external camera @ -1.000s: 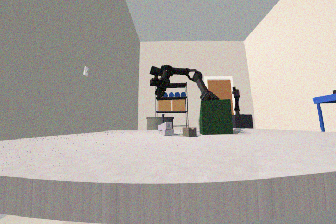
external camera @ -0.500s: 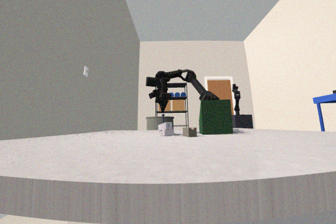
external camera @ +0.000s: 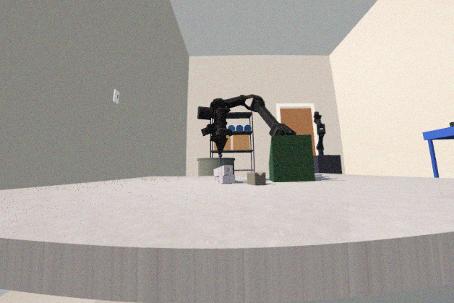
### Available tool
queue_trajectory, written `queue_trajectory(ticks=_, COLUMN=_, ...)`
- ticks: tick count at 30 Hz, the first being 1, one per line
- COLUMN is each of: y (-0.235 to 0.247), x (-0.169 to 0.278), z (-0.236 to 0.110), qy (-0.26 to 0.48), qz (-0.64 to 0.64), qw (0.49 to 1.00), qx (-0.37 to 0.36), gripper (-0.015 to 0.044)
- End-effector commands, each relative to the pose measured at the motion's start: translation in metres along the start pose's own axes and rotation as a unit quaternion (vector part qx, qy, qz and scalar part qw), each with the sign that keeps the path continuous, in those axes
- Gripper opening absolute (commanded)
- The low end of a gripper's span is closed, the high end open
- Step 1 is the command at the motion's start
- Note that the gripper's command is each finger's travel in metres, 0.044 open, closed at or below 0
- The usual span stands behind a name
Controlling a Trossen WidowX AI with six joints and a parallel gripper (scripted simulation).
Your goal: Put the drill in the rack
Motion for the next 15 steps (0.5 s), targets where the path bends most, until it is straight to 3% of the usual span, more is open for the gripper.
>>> queue_trajectory(ticks=1, y=0.0006, x=0.0035, z=0.0031, qy=0.006, qz=-0.004, qw=1.0, qx=0.002, gripper=0.0)
queue_trajectory(ticks=15, y=0.0009, x=0.0087, z=0.0014, qy=0.006, qz=-0.004, qw=1.0, qx=0.002, gripper=0.0)
Point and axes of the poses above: the point midway between the two fingers, 35 mm back from their tips, its own z axis out along the fingers, its own y axis across the jaws, x = y × z, the point moved 6 cm from there along -z, back along the fingers, and after that the axes turned 1 degree about z, right-handed, at the moved point
